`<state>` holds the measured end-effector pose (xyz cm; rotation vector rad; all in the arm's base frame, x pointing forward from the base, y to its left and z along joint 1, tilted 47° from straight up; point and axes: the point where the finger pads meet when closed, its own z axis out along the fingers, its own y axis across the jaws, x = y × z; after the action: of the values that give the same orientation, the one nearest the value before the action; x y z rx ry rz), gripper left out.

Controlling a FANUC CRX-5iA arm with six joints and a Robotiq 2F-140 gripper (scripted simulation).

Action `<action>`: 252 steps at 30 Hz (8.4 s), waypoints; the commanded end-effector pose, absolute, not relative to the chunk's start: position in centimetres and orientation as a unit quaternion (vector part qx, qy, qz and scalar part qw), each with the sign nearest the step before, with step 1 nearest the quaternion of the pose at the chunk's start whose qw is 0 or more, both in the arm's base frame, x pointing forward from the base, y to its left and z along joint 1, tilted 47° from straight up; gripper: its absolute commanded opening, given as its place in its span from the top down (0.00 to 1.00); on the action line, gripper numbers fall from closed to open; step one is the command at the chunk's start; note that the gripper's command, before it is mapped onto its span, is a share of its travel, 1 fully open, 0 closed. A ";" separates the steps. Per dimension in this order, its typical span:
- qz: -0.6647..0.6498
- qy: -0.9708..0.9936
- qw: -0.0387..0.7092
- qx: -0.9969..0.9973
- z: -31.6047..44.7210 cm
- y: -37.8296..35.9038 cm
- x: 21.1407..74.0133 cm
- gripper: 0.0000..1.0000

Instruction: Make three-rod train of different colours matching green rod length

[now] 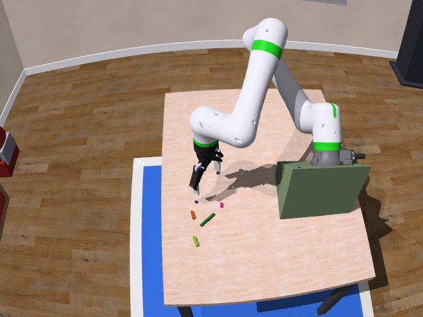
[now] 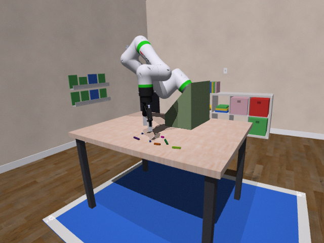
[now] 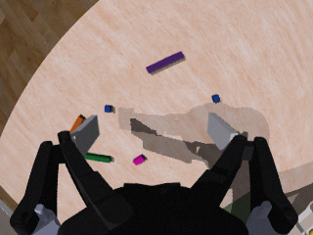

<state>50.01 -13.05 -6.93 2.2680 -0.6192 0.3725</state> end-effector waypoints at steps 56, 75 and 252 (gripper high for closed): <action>-0.186 0.503 0.349 0.769 -7.0 -13.0 50.0 0.00; -0.270 0.684 0.289 0.613 -7.0 -13.0 50.0 0.00; -0.144 0.409 0.368 0.822 -18.6 -1.7 52.2 0.00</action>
<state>52.17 -1.73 -18.62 2.1113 1.0512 -0.3700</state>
